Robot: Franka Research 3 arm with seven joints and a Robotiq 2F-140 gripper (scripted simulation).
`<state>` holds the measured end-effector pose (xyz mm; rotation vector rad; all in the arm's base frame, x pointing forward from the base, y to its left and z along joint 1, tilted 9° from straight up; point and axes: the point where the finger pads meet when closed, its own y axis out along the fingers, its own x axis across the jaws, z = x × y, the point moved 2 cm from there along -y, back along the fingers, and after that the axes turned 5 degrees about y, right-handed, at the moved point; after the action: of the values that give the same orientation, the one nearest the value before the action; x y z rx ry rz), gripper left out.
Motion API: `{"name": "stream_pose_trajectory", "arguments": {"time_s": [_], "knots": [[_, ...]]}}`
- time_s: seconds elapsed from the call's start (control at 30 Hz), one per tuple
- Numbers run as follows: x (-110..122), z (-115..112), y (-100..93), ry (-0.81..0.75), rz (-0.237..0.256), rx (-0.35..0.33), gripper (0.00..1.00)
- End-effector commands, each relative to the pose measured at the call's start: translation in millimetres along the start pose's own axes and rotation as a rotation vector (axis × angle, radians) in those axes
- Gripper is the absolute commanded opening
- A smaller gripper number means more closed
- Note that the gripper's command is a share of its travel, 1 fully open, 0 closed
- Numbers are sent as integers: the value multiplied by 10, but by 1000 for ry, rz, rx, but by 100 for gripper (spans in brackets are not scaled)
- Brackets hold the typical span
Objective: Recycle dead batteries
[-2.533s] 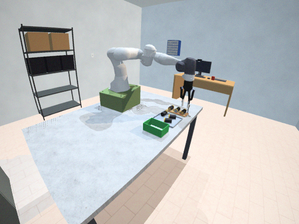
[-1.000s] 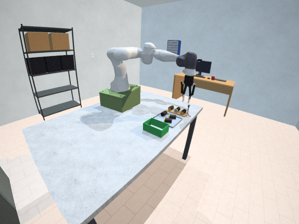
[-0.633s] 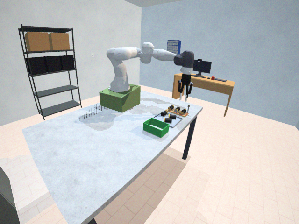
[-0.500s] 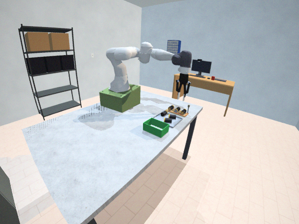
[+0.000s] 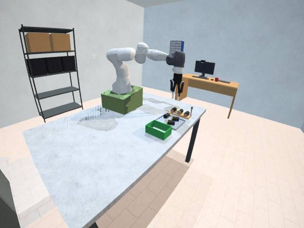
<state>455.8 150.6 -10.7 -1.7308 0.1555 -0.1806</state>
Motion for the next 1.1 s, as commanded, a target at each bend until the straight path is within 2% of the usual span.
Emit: {"name": "stream_pose_trajectory", "arguments": {"time_s": [0.0,0.67,0.73,0.87,1.07], "knots": [[-7,-9,7,-1,0,3,29],[-7,-9,14,-9,0,3,29],[-7,-9,134,-9,0,3,29],[-7,-8,585,-9,0,3,29],[-7,-8,636,-9,0,3,29]]}}
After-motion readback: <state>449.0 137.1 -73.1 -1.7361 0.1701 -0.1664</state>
